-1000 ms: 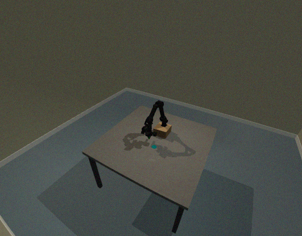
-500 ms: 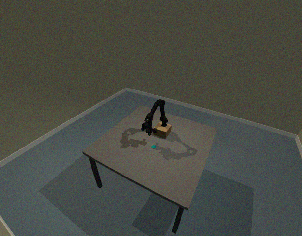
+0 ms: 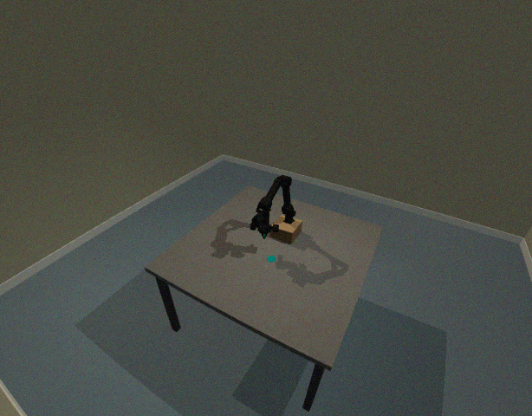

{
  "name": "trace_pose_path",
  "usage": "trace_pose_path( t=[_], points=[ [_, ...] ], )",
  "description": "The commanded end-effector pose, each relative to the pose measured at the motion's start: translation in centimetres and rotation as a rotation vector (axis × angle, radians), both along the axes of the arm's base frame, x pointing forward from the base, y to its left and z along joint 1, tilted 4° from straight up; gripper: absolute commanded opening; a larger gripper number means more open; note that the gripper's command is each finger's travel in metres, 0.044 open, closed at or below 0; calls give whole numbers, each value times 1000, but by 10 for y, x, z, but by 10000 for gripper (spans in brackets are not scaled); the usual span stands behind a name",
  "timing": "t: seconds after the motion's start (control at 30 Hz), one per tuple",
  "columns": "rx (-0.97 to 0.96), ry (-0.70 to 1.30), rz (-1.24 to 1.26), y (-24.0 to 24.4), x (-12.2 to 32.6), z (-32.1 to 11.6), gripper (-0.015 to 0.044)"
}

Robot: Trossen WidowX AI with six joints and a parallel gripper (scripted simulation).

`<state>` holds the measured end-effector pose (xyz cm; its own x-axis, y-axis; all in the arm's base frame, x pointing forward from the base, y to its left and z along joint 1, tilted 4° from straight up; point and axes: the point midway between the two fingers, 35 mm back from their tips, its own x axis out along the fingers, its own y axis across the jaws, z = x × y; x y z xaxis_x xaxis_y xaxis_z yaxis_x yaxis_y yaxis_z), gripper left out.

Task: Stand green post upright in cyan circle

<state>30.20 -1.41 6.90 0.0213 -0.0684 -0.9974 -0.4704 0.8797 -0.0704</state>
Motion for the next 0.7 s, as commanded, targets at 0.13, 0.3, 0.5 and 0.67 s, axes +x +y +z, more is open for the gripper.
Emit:
trace_pose_path(
  t=[0.13,0.3,0.5,0.67],
  points=[
    [-8,8,179,19,12,3,23],
    [-9,15,291,32,17,5,23],
    [-10,24,424,47,23,7,23],
    [-10,34,534,60,27,8,23]
  ],
)
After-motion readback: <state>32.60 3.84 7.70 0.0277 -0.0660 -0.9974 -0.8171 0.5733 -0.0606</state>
